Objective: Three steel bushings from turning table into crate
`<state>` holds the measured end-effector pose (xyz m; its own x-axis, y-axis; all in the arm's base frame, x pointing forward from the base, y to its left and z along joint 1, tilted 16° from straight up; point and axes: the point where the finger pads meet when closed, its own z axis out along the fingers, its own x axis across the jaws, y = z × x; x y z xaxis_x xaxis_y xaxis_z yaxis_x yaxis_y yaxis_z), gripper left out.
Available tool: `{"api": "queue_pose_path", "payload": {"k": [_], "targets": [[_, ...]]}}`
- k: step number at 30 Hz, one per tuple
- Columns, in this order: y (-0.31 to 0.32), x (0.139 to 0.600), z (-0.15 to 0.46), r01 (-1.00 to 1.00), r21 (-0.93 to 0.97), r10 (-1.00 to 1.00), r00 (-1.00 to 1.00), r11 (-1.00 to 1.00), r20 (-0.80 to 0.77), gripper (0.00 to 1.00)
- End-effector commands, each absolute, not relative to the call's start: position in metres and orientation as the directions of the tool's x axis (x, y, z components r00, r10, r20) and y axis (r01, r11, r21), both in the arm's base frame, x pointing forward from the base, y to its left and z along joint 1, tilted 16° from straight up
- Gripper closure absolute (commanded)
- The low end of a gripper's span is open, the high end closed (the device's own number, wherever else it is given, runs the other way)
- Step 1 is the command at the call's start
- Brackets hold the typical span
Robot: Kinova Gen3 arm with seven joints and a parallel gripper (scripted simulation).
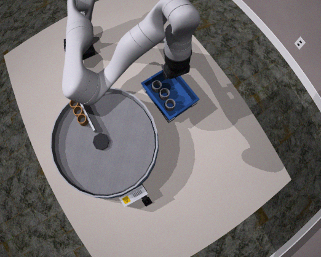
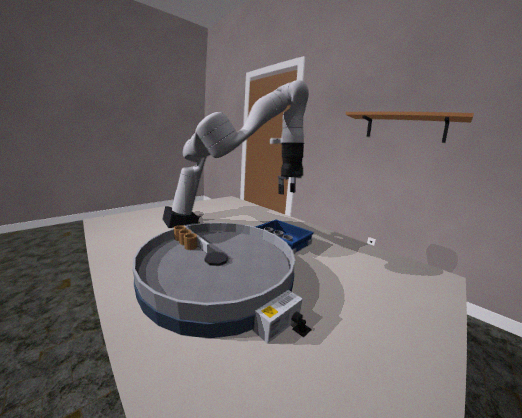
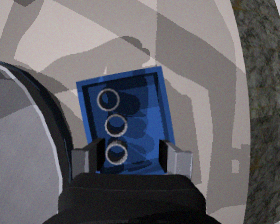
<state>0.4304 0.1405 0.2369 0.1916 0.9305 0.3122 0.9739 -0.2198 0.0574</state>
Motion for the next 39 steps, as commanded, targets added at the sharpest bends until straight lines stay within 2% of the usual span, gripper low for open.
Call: {"api": "queue_pose_path", "payload": {"k": [1, 3, 15, 16, 20, 32, 33, 37, 39], "targets": [[0.1314, 0.4314, 0.2281, 0.990, 0.048, 0.951, 0.111, -0.130, 0.287, 0.00], [0.1256, 0.4314, 0.2206, 0.997, 0.038, 0.961, 0.055, -0.067, 0.270, 0.00], [0.1256, 0.4314, 0.2206, 0.997, 0.038, 0.961, 0.055, -0.067, 0.270, 0.00], [0.1292, 0.4293, 0.2229, 0.980, 0.069, 0.947, 0.162, -0.188, 0.276, 0.00], [0.1256, 0.4314, 0.2206, 0.997, 0.038, 0.961, 0.054, -0.067, 0.270, 0.00], [0.1256, 0.4314, 0.2206, 0.997, 0.038, 0.961, 0.054, -0.067, 0.270, 0.00], [0.1291, 0.4293, 0.2227, 0.980, 0.069, 0.947, 0.163, -0.188, 0.276, 0.00], [0.1256, 0.4314, 0.2206, 0.997, 0.038, 0.961, 0.054, -0.067, 0.270, 0.00], [0.1256, 0.4314, 0.2206, 0.997, 0.038, 0.961, 0.054, -0.067, 0.270, 0.00]]}}
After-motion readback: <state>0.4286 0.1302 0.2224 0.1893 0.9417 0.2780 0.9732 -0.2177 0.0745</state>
